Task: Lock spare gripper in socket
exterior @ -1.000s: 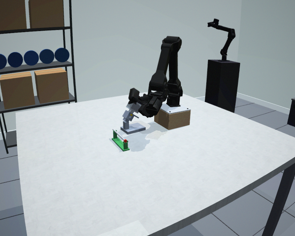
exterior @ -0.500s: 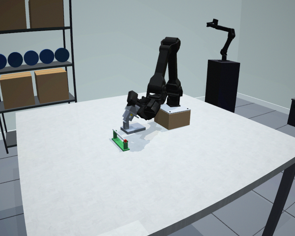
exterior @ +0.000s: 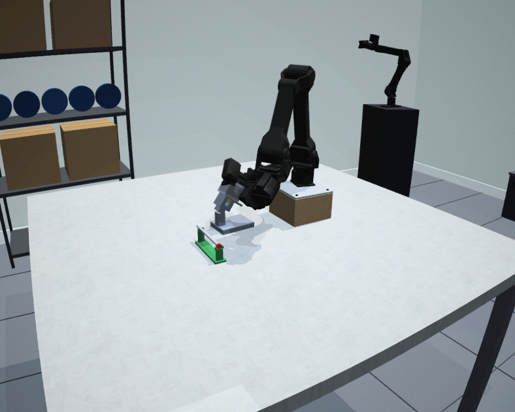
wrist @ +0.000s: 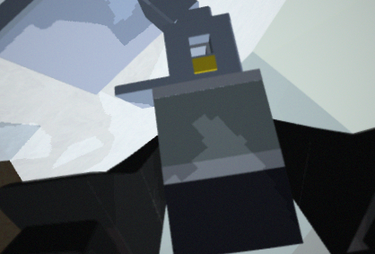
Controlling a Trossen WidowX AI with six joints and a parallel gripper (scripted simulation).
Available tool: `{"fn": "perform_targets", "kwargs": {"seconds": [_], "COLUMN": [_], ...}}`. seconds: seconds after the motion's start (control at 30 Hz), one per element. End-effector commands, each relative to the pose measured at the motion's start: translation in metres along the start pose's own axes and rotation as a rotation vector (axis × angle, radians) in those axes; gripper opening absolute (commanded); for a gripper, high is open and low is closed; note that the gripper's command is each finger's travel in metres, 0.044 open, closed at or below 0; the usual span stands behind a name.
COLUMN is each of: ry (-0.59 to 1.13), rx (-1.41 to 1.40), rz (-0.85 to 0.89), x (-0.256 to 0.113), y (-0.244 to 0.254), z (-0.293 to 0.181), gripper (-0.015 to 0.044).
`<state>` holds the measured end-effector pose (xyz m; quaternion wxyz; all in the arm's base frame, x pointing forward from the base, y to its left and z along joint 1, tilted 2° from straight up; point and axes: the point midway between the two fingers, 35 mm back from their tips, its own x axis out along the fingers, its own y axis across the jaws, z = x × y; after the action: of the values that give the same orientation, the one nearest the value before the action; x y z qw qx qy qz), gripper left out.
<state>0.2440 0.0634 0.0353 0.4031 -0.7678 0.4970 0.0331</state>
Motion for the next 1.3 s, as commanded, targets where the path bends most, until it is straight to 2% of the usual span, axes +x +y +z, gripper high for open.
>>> {"fn": "perform_targets", "kwargs": {"seconds": [0.0, 0.27, 1.27], "ry": [-0.001, -0.001, 0.019], "rx": [0.003, 0.003, -0.033], "rz": [0.0, 0.0, -0.014], "x": [0.0, 0.0, -0.029], "y": [0.0, 0.0, -0.003], "z": [0.0, 0.0, -0.053], "gripper": [0.0236, 0.044, 0.044]}}
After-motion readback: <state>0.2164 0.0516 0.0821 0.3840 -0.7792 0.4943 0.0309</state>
